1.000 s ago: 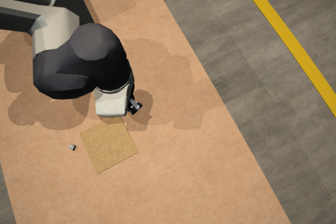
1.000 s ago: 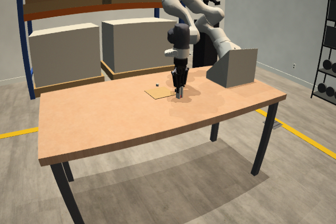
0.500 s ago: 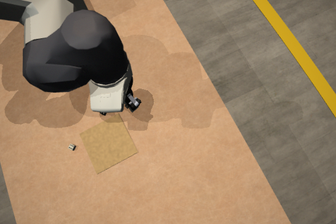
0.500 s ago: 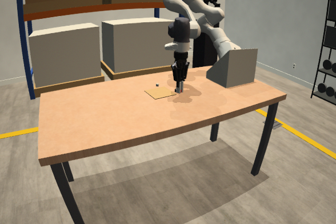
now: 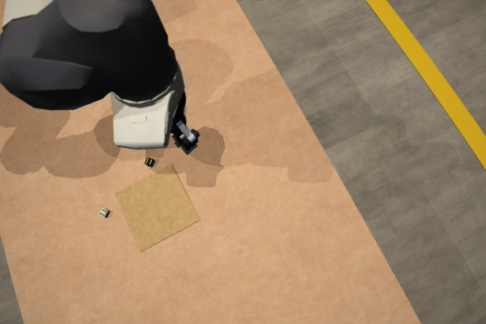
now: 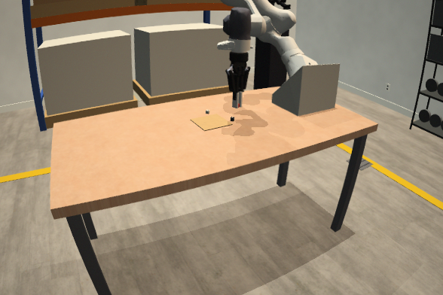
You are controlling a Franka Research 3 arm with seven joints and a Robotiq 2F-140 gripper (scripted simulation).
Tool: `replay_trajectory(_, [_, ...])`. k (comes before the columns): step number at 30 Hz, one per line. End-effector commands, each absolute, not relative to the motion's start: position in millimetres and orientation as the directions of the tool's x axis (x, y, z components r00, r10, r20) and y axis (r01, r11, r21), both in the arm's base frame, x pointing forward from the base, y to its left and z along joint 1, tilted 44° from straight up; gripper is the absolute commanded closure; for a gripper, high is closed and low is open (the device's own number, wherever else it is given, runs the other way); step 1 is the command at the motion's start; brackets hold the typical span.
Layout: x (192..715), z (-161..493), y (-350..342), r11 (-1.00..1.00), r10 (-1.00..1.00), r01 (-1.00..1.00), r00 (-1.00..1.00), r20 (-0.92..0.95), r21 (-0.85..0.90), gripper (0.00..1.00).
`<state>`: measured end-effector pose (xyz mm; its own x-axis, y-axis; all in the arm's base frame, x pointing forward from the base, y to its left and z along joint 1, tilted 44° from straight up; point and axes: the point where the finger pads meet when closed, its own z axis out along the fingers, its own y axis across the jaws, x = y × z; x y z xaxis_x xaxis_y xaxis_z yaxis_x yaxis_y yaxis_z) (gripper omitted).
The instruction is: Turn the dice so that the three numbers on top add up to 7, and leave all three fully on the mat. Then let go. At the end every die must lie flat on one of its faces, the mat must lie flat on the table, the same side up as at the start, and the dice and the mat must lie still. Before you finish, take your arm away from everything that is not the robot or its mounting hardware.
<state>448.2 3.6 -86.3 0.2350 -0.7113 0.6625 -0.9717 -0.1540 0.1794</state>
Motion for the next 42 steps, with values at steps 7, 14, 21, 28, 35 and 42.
replay_trajectory(7, [444.3,-81.5,-2.5,-0.186,-0.696,-0.955,0.294,0.655,0.231,0.93])
replay_trajectory(14, [447.1,-68.3,-14.2,-0.321,-0.648,-0.878,0.477,0.594,0.355,0.93])
replay_trajectory(21, [448.4,-61.3,-20.6,-0.387,-0.611,-0.823,0.566,0.553,0.415,0.93])
replay_trajectory(28, [449.4,-54.3,-27.2,-0.449,-0.568,-0.760,0.649,0.506,0.470,0.93])
replay_trajectory(35, [450.3,-47.7,-33.5,-0.503,-0.521,-0.691,0.721,0.457,0.518,0.93])
replay_trajectory(42, [451.0,-40.9,-40.2,-0.554,-0.466,-0.614,0.788,0.401,0.562,0.93])
